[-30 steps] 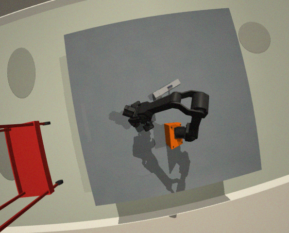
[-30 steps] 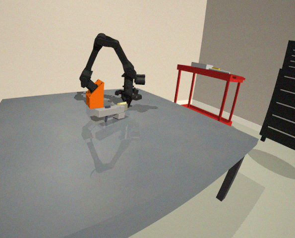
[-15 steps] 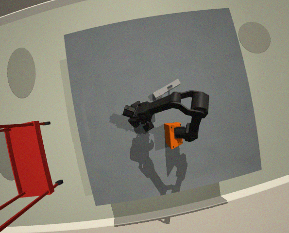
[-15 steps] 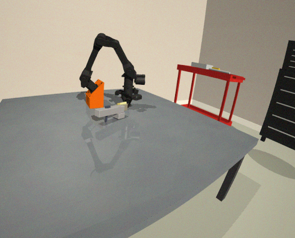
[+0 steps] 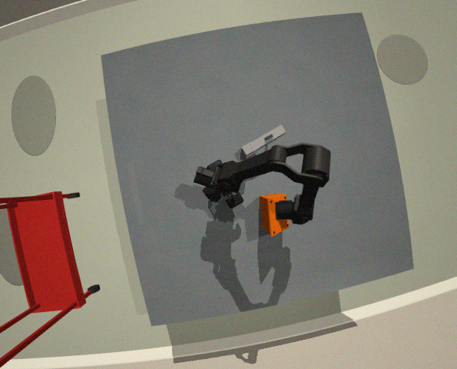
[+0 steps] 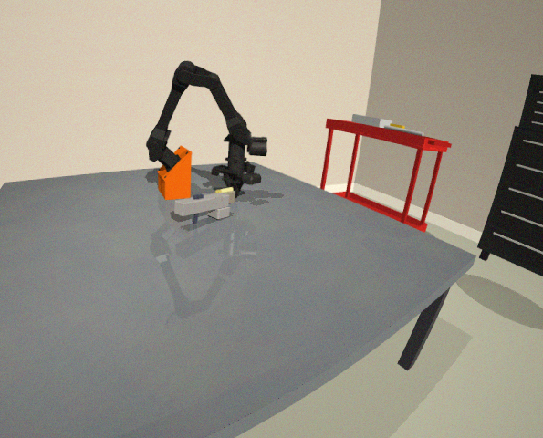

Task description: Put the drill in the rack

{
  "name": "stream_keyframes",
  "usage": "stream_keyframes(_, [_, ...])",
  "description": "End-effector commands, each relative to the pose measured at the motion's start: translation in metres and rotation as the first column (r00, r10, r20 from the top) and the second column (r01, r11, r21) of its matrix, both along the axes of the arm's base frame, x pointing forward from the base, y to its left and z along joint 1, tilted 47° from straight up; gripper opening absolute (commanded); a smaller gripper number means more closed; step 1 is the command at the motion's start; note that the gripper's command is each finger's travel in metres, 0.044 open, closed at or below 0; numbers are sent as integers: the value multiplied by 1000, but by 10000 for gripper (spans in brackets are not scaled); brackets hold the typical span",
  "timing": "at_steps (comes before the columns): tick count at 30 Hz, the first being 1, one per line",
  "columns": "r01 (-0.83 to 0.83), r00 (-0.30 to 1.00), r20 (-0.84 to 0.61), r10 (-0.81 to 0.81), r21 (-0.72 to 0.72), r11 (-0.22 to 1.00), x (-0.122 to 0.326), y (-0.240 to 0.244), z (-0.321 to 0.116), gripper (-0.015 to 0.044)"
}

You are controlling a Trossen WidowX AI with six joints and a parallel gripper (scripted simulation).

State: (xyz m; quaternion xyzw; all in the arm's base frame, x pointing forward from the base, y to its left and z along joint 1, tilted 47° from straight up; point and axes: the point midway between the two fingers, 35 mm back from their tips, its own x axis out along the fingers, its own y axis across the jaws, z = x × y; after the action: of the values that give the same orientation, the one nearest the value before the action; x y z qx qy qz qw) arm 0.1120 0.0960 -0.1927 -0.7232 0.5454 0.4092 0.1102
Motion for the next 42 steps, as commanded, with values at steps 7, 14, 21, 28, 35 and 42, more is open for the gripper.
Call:
stream_keyframes(7, [-4,1000,8,4,-20,1000,3,-7,0,0])
stream_keyframes(14, [-4,1000,8,4,-20,1000,3,-7,0,0])
stream_keyframes(21, [-4,1000,8,4,-20,1000,3,-7,0,0])
stream_keyframes(28, [-4,1000,8,4,-20,1000,3,-7,0,0])
stream_keyframes(35, [-4,1000,8,4,-20,1000,3,-7,0,0])
stream_keyframes(42, [-4,1000,8,4,-20,1000,3,-7,0,0])
